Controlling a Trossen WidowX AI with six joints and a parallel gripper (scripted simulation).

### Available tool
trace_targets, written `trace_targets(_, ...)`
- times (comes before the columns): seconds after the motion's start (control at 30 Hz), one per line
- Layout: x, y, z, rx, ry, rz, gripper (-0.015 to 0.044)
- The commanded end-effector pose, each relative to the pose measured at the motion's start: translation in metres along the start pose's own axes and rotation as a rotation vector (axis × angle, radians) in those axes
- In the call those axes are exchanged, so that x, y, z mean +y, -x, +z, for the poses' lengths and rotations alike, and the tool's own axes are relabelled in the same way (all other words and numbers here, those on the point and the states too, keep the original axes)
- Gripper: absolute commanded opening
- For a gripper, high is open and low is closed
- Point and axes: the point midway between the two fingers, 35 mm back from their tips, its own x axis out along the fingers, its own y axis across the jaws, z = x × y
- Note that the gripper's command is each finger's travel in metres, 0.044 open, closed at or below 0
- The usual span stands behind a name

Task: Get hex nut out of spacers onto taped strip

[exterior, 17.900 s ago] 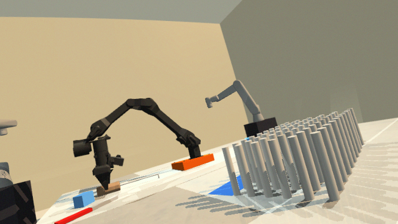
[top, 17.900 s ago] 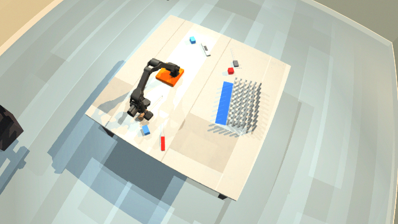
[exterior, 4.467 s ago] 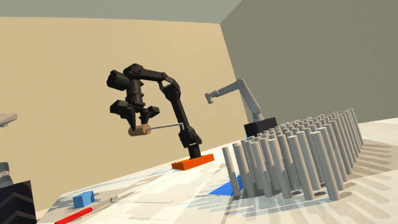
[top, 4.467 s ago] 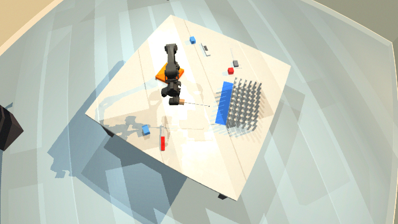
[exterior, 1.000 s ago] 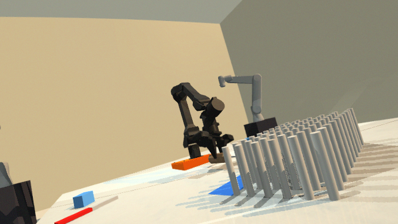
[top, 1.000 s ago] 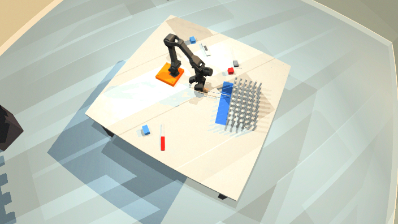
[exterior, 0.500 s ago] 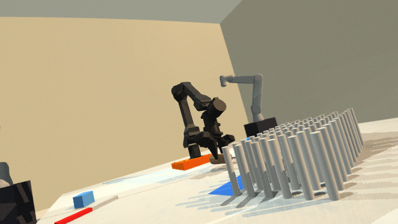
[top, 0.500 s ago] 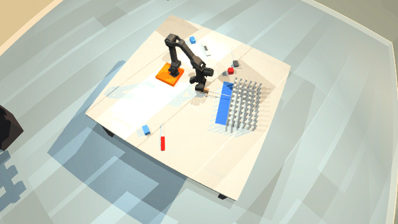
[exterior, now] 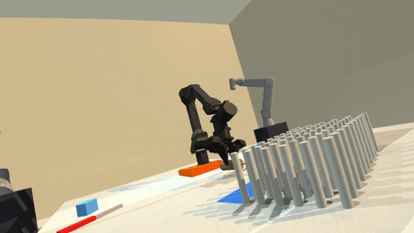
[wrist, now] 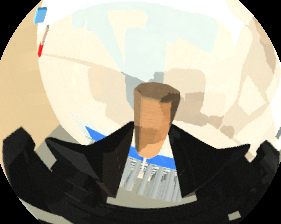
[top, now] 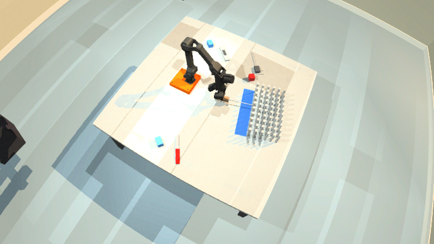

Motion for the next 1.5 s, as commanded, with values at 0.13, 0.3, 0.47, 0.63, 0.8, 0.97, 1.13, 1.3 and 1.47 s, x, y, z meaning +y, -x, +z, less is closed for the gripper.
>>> trace_targets(0.13, 0.002, 0.000, -0.010, 0.009, -0.005, 0.007, 0.0000)
trace_targets(0.3, 0.002, -0.001, -0.013, 0.009, -0.006, 0.007, 0.0000)
trace_targets(0.47, 0.002, -0.002, -0.016, 0.010, -0.006, 0.007, 0.0000)
trace_targets(0.63, 0.002, -0.002, -0.019, 0.010, -0.006, 0.007, 0.0000)
trace_targets(0.8, 0.002, -0.003, -0.022, 0.010, -0.006, 0.007, 0.0000)
trace_targets(0.97, 0.002, -0.004, -0.025, 0.011, -0.006, 0.007, 0.0000)
trace_targets(1.13, 0.002, -0.005, -0.029, 0.011, -0.006, 0.007, 0.0000)
trace_targets(1.3, 0.002, -0.005, -0.032, 0.011, -0.006, 0.007, 0.0000)
trace_targets(1.47, 0.003, -0.006, -0.035, 0.012, -0.006, 0.007, 0.0000)
